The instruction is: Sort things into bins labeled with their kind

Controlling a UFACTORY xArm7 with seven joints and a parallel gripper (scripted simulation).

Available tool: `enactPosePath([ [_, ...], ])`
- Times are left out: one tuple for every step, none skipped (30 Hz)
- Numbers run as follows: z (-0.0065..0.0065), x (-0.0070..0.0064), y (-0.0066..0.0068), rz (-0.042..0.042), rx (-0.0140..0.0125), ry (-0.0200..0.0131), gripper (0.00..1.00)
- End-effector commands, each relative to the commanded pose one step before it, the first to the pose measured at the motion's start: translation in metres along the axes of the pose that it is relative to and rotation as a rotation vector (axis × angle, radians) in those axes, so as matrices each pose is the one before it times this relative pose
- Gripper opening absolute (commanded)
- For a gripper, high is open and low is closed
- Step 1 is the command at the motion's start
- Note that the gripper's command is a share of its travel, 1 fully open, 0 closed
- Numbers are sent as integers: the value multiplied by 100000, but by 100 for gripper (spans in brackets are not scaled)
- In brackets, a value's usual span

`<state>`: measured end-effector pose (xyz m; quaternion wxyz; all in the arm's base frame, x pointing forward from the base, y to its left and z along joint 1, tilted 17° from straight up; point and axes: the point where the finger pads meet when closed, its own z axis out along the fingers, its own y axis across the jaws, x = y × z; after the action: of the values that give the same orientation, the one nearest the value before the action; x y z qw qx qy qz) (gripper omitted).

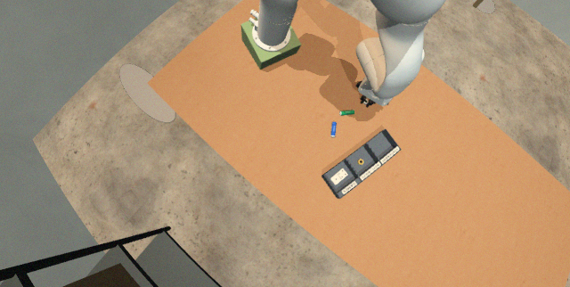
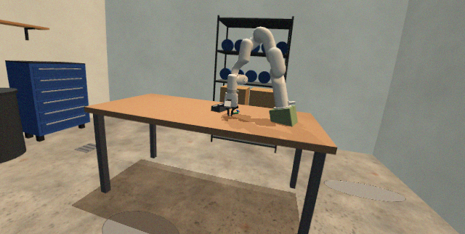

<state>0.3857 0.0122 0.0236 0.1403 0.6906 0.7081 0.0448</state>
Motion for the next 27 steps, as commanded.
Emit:
enactPosePath([
  [-55, 16, 108, -10, -261, 37, 0],
  [0, 0, 0, 0, 0, 0, 0],
  [0, 0, 0, 0, 0, 0, 0],
  [0, 0, 0, 0, 0, 0, 0],
  [0, 0, 0, 0, 0, 0, 0],
  [0, 0, 0, 0, 0, 0, 0],
  [0, 0, 0, 0, 0, 0, 0],
  [0, 0, 0, 0, 0, 0, 0],
  [1, 0, 0, 0, 0, 0, 0],
  [0, 0, 0, 0, 0, 0, 0],
  [0, 0, 0, 0, 0, 0, 0],
  [0, 0, 0, 0, 0, 0, 0],
  [0, 0, 0, 0, 0, 0, 0],
  [0, 0, 0, 0, 0, 0, 0],
  [0, 0, 0, 0, 0, 0, 0],
  [0, 0, 0, 0, 0, 0, 0],
  [0, 0, 0, 0, 0, 0, 0],
  [-5, 0, 7, 0, -17, 3, 0],
  [0, 0, 0, 0, 0, 0, 0],
  [0, 0, 0, 0, 0, 0, 0],
  [-322, 2, -10, 0, 12, -6, 0],
  [-335, 0, 3, 0, -1, -1, 0],
  [-332, 0, 1, 0, -3, -1, 0],
  [0, 0, 0, 0, 0, 0, 0],
  [0, 0, 0, 0, 0, 0, 0],
  [-334, 0, 2, 0, -2, -1, 0],
  [-334, 0, 2, 0, -2, -1, 0],
])
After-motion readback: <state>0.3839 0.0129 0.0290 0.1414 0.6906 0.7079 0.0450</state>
